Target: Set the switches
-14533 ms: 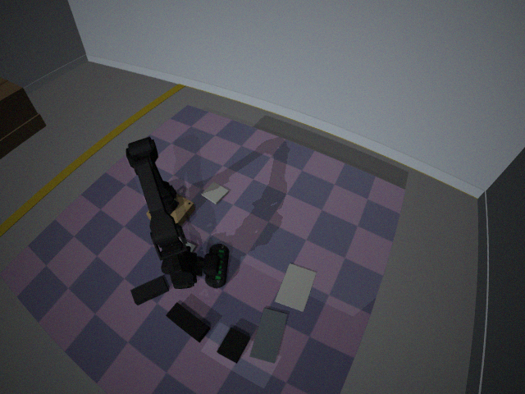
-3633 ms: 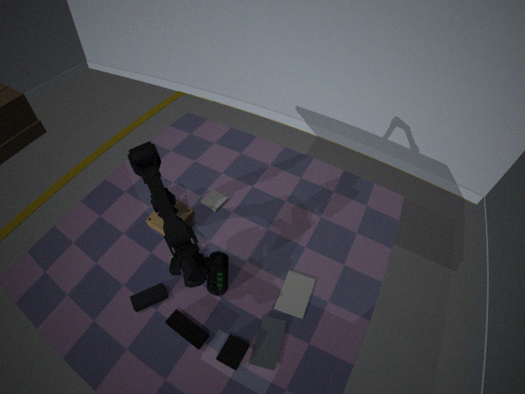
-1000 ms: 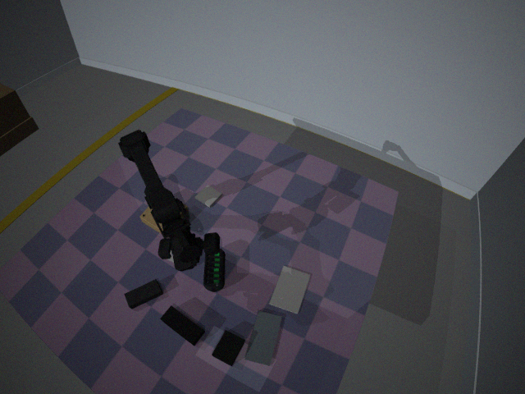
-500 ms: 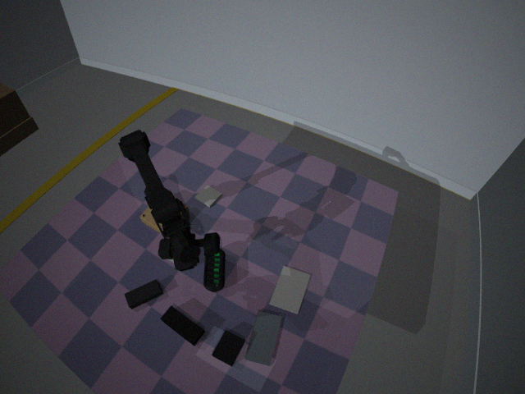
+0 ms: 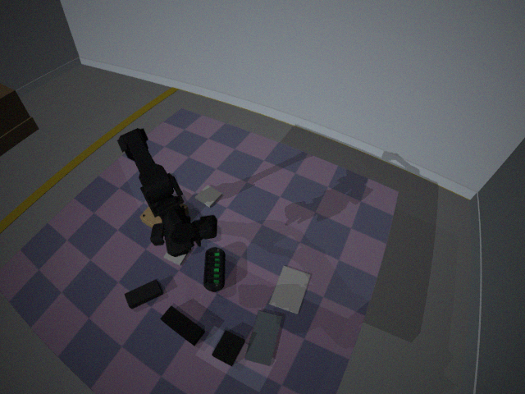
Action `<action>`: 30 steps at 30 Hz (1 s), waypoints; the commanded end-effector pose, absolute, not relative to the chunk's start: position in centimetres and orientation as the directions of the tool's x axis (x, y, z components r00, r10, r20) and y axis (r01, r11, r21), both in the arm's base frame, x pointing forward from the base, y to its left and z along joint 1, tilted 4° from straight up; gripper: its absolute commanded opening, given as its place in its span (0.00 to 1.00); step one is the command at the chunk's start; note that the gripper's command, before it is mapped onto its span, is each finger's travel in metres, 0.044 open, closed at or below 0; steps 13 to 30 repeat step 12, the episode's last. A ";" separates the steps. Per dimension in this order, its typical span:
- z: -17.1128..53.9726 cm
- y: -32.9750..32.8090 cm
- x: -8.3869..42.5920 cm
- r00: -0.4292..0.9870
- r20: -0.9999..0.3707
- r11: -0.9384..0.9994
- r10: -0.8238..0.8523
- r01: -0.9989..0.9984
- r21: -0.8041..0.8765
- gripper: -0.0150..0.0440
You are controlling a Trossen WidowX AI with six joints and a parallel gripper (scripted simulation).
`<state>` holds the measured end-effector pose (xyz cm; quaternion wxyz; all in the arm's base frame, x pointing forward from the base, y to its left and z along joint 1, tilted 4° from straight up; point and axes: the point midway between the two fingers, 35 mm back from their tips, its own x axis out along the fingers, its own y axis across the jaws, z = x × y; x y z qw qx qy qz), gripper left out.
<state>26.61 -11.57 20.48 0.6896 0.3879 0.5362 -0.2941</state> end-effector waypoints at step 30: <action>20.2 -11.5 26.4 0.228 -0.973 0.519 0.019 0.830 0.205 0.25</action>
